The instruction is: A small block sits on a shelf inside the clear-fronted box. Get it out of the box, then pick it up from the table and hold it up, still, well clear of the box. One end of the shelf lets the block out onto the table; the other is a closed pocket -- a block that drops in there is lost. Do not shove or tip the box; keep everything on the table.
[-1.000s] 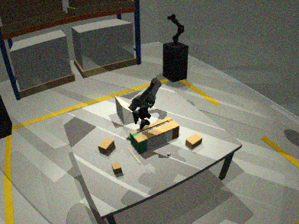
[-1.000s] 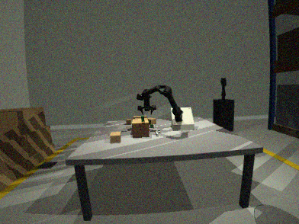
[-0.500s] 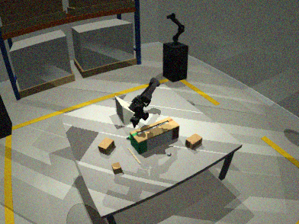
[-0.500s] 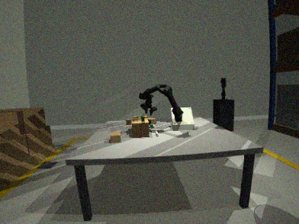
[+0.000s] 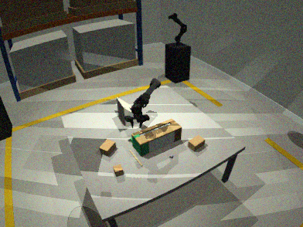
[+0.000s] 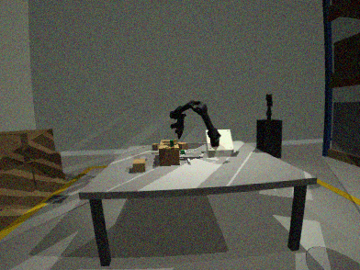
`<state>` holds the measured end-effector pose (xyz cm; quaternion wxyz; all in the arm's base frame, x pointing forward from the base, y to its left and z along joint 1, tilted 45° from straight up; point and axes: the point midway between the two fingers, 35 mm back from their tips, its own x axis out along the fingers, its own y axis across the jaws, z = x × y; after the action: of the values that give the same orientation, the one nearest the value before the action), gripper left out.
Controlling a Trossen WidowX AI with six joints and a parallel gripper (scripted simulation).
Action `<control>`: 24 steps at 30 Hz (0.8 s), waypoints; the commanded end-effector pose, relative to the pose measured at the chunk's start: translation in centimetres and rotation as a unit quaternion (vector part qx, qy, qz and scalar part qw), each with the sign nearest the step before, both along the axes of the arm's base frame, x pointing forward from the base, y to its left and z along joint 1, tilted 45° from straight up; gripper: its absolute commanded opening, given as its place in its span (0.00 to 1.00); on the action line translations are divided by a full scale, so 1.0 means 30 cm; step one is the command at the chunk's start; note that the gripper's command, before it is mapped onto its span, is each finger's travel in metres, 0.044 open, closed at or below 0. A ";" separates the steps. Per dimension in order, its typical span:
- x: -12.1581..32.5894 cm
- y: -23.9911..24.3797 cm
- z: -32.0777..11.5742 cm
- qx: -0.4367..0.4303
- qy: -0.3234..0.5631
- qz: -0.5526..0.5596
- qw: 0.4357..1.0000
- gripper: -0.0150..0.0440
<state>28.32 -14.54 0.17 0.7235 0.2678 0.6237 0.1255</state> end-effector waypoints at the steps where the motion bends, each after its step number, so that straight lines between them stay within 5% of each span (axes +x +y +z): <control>1: -0.028 -0.034 -0.031 0.147 0.207 -0.381 0.889 0.74; 12: -0.043 -0.058 -0.042 0.240 0.347 -0.585 0.693 0.74; 24: -0.060 -0.083 -0.053 0.316 0.476 -0.718 0.398 0.74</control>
<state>27.33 -16.07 -0.73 0.3586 0.7293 0.5249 -0.2530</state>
